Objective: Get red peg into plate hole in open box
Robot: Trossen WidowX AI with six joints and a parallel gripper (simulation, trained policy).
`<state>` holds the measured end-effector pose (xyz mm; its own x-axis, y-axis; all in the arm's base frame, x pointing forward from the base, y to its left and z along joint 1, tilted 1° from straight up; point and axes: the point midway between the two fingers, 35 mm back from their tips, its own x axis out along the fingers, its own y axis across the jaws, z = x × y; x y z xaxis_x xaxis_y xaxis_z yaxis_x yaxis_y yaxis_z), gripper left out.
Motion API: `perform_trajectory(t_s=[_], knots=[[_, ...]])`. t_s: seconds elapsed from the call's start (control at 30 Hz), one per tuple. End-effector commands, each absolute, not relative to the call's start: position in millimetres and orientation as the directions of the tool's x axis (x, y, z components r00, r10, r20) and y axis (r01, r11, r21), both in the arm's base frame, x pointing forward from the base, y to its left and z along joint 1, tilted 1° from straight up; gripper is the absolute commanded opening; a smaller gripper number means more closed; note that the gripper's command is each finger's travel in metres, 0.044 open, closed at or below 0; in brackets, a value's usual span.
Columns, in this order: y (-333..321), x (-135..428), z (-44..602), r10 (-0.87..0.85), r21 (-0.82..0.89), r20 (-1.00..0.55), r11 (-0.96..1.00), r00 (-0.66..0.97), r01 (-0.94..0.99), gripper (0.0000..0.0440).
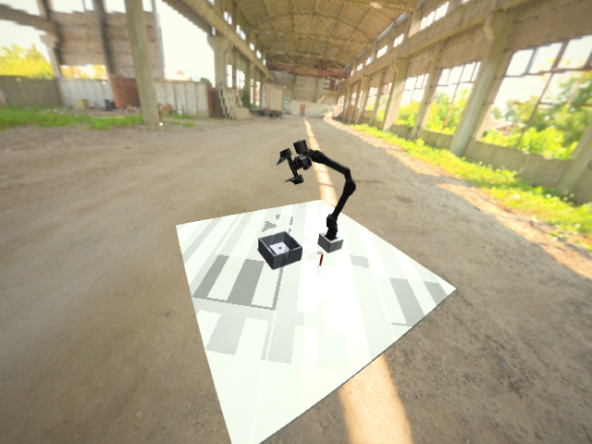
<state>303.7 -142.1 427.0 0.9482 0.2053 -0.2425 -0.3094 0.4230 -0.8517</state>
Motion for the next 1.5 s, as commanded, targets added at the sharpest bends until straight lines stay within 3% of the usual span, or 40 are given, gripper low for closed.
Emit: perform_trajectory(t_s=[0.0, 0.73, 1.47], knots=[[-143, 305, 413, 0.201, -0.794, -0.280, 0.501, 0.939, -0.344, 0.0440], [-119, 300, 322, 0.235, -0.201, -0.558, 0.892, 0.796, -0.404, 0.0440], [-58, 276, 240, 0.334, 0.333, -0.817, 0.939, 0.470, -0.087, 0.0440]])
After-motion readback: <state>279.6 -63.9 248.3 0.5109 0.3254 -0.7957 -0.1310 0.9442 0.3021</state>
